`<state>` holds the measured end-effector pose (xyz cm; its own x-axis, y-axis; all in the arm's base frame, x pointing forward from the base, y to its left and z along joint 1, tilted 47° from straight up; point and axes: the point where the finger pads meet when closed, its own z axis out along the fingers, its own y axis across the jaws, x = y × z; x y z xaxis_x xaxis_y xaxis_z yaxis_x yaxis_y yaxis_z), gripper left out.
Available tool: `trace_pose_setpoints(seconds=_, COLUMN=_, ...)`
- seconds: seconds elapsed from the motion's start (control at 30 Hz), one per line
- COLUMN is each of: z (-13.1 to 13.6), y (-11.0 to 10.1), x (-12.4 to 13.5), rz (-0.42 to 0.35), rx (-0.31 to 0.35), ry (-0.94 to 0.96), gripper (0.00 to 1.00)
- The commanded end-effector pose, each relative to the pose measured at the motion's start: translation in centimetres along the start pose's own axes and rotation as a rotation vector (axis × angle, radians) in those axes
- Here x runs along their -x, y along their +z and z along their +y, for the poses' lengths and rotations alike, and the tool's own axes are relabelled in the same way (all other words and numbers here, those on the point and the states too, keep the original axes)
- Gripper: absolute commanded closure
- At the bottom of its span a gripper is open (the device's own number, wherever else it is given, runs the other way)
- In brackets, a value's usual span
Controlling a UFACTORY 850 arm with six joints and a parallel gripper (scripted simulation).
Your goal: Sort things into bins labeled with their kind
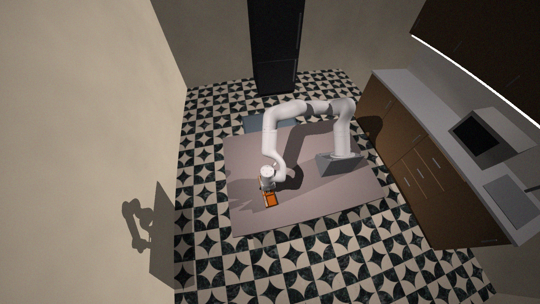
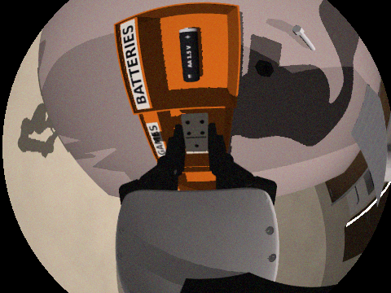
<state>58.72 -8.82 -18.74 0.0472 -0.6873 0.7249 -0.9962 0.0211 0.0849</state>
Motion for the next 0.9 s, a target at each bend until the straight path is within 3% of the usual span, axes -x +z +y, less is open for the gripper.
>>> trace_pose_setpoints(seconds=0.0, z=-0.13, y=0.16, x=0.00, rz=0.000, rx=-0.002, ry=0.001, gripper=1.00)
trace_pose_setpoints(seconds=0.37, z=-0.12, y=0.17, x=0.01, rz=0.000, rx=-0.002, ry=0.001, gripper=1.00)
trace_pose_setpoints(seconds=0.4, z=-0.12, y=0.17, x=0.01, rz=0.000, rx=-0.002, ry=0.001, gripper=0.69)
trace_pose_setpoints(seconds=0.87, z=-0.13, y=0.16, x=0.01, rz=0.000, rx=-0.002, ry=0.001, gripper=0.69)
